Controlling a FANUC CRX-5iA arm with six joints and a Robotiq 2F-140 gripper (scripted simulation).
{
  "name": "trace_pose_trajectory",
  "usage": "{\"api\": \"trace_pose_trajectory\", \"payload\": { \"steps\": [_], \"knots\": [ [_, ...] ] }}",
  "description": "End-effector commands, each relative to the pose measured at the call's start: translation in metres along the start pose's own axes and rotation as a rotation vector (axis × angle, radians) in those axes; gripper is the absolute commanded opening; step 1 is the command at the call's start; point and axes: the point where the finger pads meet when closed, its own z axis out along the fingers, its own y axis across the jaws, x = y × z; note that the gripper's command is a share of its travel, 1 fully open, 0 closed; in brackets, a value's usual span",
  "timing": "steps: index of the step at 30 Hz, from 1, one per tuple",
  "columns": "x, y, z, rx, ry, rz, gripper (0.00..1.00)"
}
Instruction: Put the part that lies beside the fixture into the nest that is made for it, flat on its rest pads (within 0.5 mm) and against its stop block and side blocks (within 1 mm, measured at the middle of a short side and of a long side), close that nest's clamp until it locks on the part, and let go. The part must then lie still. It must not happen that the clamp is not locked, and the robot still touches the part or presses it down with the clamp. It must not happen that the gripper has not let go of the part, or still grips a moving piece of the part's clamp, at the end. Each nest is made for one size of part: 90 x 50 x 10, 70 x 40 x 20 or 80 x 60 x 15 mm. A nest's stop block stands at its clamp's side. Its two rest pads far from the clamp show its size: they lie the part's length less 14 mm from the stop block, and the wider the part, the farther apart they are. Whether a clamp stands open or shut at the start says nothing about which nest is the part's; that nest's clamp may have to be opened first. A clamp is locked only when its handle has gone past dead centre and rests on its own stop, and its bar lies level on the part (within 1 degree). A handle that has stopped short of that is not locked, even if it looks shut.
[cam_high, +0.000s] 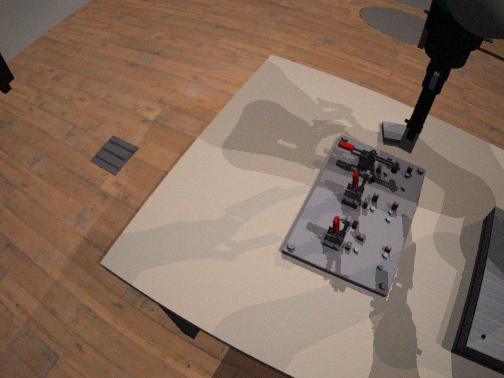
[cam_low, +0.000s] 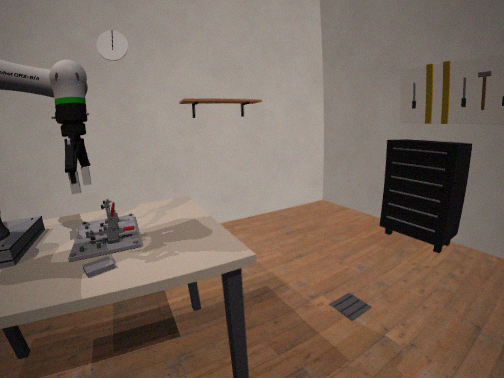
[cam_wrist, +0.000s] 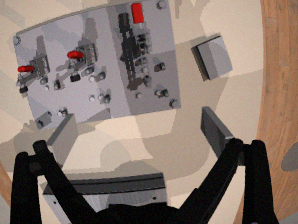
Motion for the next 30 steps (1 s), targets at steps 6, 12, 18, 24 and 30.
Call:
{"api": "trace_pose_trajectory", "payload": {
  "steps": [6,12,18,24,30],
  "knots": [
    [-0.0065,0.0189,0.0045,0.01,-0.003,-0.105,1.0],
    [-0.0066,0.0189,0.0046,0.01,-0.003,-0.106,1.0],
    [-0.0066,0.0189,0.0046,0.01,-0.003,-0.106,1.0],
    [-0.0066,0.0189,0.0046,0.01,-0.003,-0.106,0.0],
    [-0.0066,0.0189,0.0046,0.01,-0.003,-0.106,0.0]
  ]
}}
